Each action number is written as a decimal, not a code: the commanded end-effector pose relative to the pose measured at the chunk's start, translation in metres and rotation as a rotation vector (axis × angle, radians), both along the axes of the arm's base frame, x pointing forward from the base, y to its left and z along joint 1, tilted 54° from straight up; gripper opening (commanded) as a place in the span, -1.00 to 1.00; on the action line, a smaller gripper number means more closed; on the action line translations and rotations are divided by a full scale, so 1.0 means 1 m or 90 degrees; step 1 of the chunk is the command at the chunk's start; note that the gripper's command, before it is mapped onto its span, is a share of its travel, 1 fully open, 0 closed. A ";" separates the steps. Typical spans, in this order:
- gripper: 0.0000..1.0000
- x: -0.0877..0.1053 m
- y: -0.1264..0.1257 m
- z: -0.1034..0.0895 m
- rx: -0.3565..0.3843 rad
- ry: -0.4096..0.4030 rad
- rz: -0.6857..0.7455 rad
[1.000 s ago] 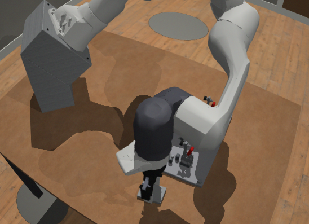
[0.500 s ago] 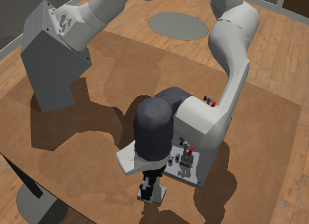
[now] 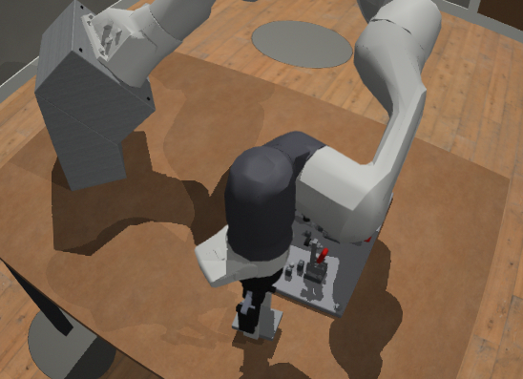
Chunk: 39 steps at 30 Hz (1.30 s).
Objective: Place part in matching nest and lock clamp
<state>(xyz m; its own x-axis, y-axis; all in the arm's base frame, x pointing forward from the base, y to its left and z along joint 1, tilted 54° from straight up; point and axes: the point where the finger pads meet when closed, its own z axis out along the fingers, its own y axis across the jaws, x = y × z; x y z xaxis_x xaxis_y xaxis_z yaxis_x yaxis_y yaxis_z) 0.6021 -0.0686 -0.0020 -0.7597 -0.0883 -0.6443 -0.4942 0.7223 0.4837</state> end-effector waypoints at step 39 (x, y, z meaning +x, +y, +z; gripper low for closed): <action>-1.00 -0.038 -0.060 0.052 0.002 0.001 0.003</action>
